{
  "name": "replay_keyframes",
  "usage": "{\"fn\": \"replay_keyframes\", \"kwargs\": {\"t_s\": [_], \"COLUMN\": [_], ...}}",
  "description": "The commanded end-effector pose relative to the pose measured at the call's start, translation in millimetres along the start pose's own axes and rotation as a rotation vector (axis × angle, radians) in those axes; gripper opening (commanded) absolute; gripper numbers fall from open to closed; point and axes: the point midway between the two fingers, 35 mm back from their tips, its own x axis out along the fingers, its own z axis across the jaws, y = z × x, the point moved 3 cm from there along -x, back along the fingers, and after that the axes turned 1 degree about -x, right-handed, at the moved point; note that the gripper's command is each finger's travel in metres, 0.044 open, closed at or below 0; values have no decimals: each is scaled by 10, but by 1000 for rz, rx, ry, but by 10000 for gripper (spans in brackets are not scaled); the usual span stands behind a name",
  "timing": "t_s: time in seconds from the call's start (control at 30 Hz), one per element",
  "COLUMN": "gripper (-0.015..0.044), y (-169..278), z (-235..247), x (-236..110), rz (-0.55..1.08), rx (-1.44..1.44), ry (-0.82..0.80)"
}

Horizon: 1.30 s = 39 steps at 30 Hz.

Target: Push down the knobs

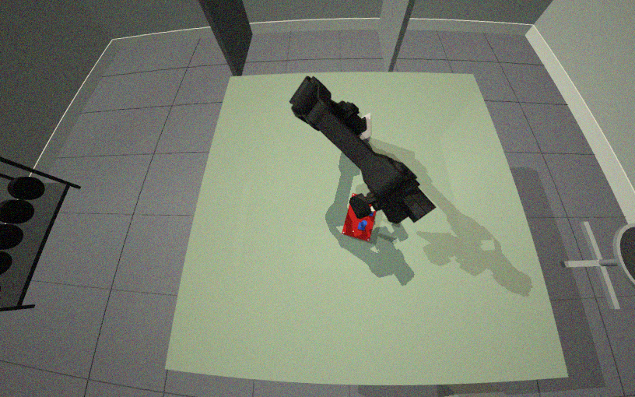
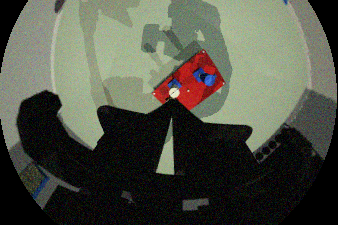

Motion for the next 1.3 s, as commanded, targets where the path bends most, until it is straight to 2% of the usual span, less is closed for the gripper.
{"fn": "replay_keyframes", "kwargs": {"t_s": [0.0,0.67,1.27], "gripper": [0,0,0], "y": [23,27,27], "z": [-11,-14,-14], "x": [174,382,397], "rz": [12,12,12], "rx": [-9,-9,-9], "ry": [8,9,9]}}
